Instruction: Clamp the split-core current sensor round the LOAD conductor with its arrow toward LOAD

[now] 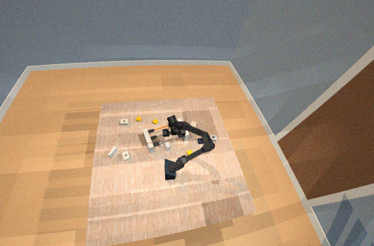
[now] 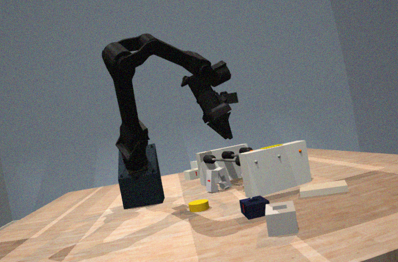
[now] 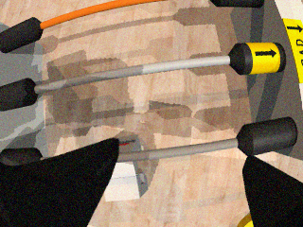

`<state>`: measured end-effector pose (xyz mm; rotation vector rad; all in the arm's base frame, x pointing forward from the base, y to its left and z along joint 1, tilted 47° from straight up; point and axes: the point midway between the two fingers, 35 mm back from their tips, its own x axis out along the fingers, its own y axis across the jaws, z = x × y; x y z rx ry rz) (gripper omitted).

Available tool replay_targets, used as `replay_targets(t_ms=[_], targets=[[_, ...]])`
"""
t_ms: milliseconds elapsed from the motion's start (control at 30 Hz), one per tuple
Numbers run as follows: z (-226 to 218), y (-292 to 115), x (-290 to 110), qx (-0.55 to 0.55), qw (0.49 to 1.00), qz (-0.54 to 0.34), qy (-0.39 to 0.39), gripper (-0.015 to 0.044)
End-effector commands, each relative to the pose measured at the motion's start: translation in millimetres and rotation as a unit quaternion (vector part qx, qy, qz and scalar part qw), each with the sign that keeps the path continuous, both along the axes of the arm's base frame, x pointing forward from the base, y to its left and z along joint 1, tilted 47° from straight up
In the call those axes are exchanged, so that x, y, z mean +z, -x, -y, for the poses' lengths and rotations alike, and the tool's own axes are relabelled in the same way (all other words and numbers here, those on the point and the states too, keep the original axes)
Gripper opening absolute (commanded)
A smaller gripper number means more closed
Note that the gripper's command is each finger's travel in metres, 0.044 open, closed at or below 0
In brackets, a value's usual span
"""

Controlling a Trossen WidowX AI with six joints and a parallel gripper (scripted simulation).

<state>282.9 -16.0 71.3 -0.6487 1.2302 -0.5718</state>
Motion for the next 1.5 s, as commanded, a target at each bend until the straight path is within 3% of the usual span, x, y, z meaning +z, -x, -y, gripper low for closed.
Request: replay_targets(t_ms=[0,100,1467], targets=[[-9.8,55.5,-44.4,0.062,0.993,-0.104,-0.009,0.0321],[-10.5,76.8,-57.9,0.083,0.987,-0.14,-0.01,0.0321],[25.9,67.6,-98.1,0.084,0.987,-0.14,-0.01,0.0321]])
